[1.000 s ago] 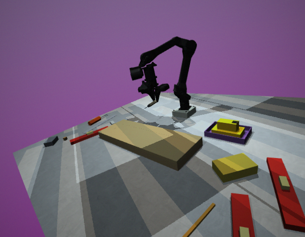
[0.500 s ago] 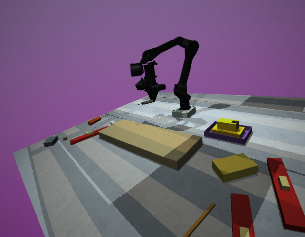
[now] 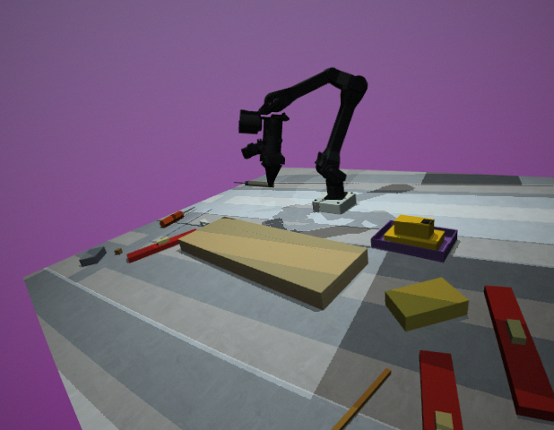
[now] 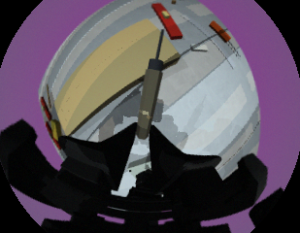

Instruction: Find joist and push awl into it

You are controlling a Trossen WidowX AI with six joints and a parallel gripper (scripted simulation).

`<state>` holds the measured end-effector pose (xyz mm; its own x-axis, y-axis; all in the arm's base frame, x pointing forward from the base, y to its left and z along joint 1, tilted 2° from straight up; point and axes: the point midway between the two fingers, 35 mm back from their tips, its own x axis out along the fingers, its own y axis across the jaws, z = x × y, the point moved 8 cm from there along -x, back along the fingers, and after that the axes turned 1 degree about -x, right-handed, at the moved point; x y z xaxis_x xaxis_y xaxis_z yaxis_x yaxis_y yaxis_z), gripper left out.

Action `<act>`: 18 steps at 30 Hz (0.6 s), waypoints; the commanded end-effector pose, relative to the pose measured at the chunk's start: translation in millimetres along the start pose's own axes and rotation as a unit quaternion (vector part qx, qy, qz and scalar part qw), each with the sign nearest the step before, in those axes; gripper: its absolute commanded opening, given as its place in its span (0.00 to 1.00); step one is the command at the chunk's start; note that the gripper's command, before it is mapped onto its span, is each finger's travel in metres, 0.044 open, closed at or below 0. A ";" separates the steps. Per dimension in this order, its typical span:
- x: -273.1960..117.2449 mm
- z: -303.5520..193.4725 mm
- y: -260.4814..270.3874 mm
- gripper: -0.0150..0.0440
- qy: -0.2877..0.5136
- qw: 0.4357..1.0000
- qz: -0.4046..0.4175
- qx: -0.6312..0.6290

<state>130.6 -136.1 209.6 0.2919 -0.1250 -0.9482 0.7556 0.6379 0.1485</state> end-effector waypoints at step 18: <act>-3.3 9.8 6.3 0.25 -0.093 0.930 0.119 0.334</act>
<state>139.2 -139.3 215.2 0.5130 -0.2008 -0.8345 0.8583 0.1324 0.4958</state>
